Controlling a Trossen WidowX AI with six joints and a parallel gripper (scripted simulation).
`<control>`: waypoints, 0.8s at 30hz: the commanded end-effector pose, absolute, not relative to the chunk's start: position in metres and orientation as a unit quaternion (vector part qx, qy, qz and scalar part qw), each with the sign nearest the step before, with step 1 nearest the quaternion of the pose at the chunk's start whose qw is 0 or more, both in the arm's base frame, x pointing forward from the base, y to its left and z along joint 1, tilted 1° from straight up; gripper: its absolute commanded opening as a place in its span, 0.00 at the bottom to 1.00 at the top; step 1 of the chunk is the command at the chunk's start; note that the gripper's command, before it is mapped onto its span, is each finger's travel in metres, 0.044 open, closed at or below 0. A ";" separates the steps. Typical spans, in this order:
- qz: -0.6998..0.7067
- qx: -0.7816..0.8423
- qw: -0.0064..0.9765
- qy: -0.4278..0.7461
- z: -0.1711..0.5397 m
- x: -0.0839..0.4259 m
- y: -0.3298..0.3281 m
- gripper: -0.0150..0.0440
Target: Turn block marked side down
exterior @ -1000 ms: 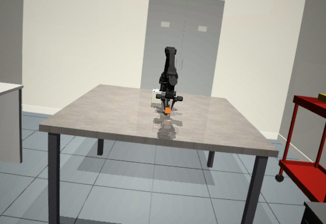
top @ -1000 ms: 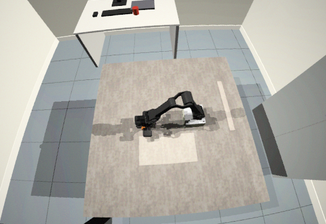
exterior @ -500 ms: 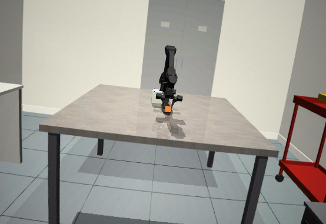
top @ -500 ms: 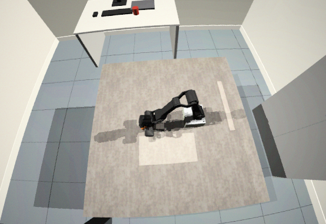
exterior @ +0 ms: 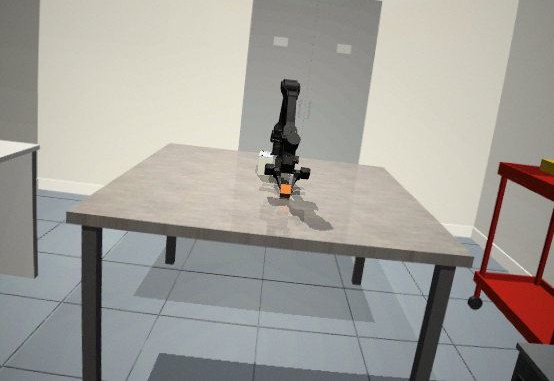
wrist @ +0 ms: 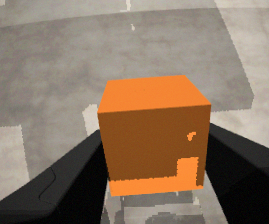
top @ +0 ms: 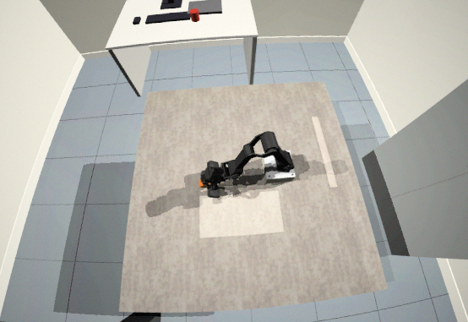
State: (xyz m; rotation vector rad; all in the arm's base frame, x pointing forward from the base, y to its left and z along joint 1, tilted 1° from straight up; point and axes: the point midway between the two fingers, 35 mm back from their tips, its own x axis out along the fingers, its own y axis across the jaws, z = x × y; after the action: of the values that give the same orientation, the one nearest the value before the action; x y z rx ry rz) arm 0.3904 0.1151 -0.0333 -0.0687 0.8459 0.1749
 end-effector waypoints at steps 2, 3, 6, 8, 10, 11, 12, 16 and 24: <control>0.085 -0.034 0.920 0.380 -0.043 0.389 0.115 0.25; 0.085 -0.033 0.923 0.373 -0.044 0.389 0.114 0.25; 0.086 -0.031 0.931 0.353 -0.046 0.388 0.114 0.25; 0.086 -0.030 0.936 0.339 -0.046 0.387 0.114 0.25; 0.086 -0.028 0.941 0.325 -0.047 0.386 0.114 0.25; 0.086 -0.027 0.944 0.318 -0.047 0.385 0.113 0.25; 0.086 -0.027 0.946 0.311 -0.047 0.384 0.113 0.25; 0.087 -0.023 0.955 0.283 -0.046 0.380 0.112 0.25; 0.087 -0.019 0.965 0.248 -0.042 0.375 0.110 0.25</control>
State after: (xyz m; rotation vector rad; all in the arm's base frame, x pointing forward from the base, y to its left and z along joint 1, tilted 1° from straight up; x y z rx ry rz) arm 0.3772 0.1112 -0.0416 -0.0364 0.5254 0.1790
